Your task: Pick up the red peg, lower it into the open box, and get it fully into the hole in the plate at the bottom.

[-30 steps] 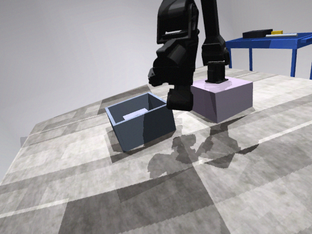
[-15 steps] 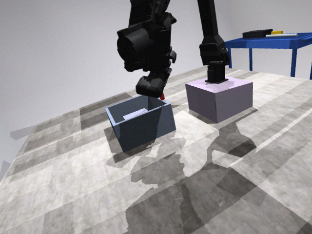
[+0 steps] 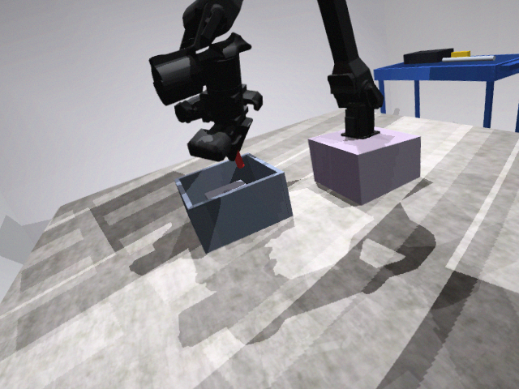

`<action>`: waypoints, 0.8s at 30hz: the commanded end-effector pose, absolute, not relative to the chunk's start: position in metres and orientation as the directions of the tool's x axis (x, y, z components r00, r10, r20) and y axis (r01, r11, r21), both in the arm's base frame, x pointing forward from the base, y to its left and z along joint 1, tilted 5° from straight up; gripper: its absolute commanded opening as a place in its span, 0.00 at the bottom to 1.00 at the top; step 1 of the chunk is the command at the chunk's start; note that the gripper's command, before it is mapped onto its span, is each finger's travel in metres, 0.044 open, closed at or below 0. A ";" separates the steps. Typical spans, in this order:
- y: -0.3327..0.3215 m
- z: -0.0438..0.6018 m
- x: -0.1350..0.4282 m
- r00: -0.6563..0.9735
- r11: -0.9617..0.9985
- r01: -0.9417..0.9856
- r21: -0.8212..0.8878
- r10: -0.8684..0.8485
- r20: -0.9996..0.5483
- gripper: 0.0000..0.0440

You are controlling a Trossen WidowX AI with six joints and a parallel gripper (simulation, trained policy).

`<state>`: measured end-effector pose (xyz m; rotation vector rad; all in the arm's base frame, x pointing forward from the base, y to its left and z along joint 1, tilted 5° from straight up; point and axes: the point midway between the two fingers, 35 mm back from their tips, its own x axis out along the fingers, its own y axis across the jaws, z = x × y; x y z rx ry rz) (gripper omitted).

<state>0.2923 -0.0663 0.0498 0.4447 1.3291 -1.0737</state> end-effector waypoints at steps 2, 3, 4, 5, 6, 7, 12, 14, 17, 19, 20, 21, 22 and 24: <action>-0.081 0.044 0.301 -0.107 0.494 0.824 -0.277 -0.345 -0.933 0.00; -0.085 0.042 0.303 -0.105 0.497 0.824 -0.272 -0.339 -0.935 0.00; -0.088 0.039 0.305 -0.101 0.501 0.823 -0.267 -0.334 -0.937 0.00; -0.091 0.036 0.307 -0.098 0.505 0.822 -0.262 -0.328 -0.940 0.00; -0.094 0.033 0.309 -0.094 0.510 0.821 -0.256 -0.322 -0.942 0.00; -0.096 0.030 0.310 -0.090 0.516 0.819 -0.251 -0.316 -0.945 0.00; -0.105 0.013 0.314 -0.088 0.548 0.803 -0.235 -0.280 -0.956 0.09; -0.107 0.005 0.314 -0.093 0.560 0.796 -0.232 -0.264 -0.960 0.21; -0.110 -0.005 0.316 -0.096 0.570 0.791 -0.221 -0.241 -0.966 0.36; -0.113 -0.007 0.319 -0.092 0.595 0.774 -0.218 -0.235 -0.968 0.36; -0.114 -0.008 0.321 -0.087 0.604 0.768 -0.212 -0.229 -0.970 0.38; -0.115 -0.009 0.323 -0.085 0.610 0.766 -0.206 -0.221 -0.972 0.44; -0.116 -0.010 0.326 -0.082 0.611 0.766 -0.199 -0.214 -0.973 0.49; -0.118 -0.010 0.333 -0.074 0.614 0.767 -0.185 -0.201 -0.977 0.57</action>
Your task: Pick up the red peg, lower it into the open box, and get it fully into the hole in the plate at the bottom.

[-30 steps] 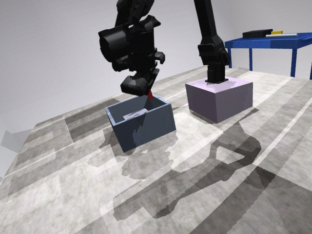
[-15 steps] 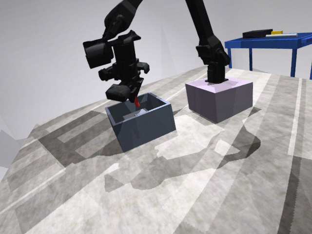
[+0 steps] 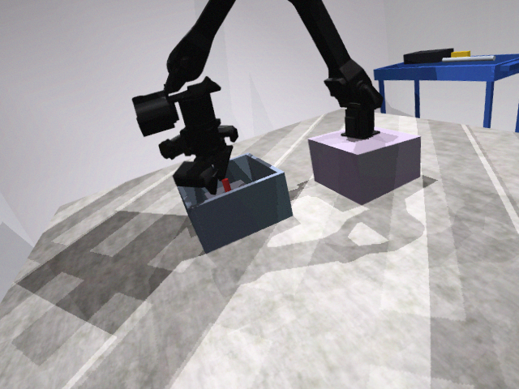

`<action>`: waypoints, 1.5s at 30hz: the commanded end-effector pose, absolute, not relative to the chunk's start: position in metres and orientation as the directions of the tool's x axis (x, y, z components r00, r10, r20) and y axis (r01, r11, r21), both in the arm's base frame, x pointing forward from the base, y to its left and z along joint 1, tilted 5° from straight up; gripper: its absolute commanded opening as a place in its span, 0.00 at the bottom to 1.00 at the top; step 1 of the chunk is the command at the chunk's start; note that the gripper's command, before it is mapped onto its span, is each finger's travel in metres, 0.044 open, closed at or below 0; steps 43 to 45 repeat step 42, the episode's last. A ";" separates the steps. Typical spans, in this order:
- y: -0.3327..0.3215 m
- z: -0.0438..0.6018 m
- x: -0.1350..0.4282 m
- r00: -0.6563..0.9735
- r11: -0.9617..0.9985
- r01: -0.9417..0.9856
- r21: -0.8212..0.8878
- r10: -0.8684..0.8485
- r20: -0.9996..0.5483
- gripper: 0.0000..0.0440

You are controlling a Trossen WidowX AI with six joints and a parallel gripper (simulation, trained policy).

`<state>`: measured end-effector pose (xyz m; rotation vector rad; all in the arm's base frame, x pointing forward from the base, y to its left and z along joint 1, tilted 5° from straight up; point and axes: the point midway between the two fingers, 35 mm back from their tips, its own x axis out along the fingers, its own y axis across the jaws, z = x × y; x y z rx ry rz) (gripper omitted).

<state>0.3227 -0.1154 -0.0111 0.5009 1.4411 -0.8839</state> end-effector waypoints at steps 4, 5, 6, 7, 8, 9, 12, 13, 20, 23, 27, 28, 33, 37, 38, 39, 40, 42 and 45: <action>-0.120 -0.009 0.348 -0.055 0.621 0.769 -0.151 -0.171 -0.984 0.73; -0.120 -0.009 0.352 -0.049 0.624 0.769 -0.141 -0.163 -0.985 0.77; -0.121 -0.009 0.357 -0.043 0.626 0.769 -0.132 -0.155 -0.987 0.81; -0.121 -0.008 0.361 -0.037 0.628 0.768 -0.122 -0.147 -0.988 0.84; -0.121 -0.008 0.365 -0.031 0.631 0.768 -0.113 -0.139 -0.990 0.88; -0.120 -0.006 0.371 -0.018 0.632 0.769 -0.096 -0.129 -0.991 0.93; -0.119 -0.002 0.388 0.026 0.638 0.769 -0.047 -0.105 -0.994 1.00; -0.118 -0.001 0.394 0.042 0.641 0.767 -0.030 -0.097 -0.994 1.00; -0.116 0.004 0.410 0.087 0.650 0.759 0.017 -0.076 -0.993 1.00; -0.116 0.004 0.410 0.087 0.650 0.759 0.017 -0.076 -0.993 1.00; -0.116 0.005 0.410 0.087 0.651 0.759 0.017 -0.076 -0.993 1.00; -0.116 0.005 0.411 0.088 0.651 0.759 0.017 -0.076 -0.993 1.00; -0.116 0.005 0.411 0.088 0.651 0.759 0.018 -0.075 -0.993 1.00; -0.116 0.005 0.411 0.088 0.651 0.759 0.018 -0.075 -0.993 1.00; -0.116 0.005 0.411 0.088 0.651 0.759 0.018 -0.075 -0.993 1.00; -0.116 0.005 0.411 0.088 0.651 0.759 0.018 -0.075 -0.993 1.00; -0.116 0.005 0.411 0.088 0.651 0.759 0.018 -0.075 -0.993 1.00; -0.116 0.005 0.411 0.088 0.651 0.759 0.018 -0.075 -0.993 1.00; -0.116 0.005 0.411 0.088 0.651 0.759 0.018 -0.075 -0.993 1.00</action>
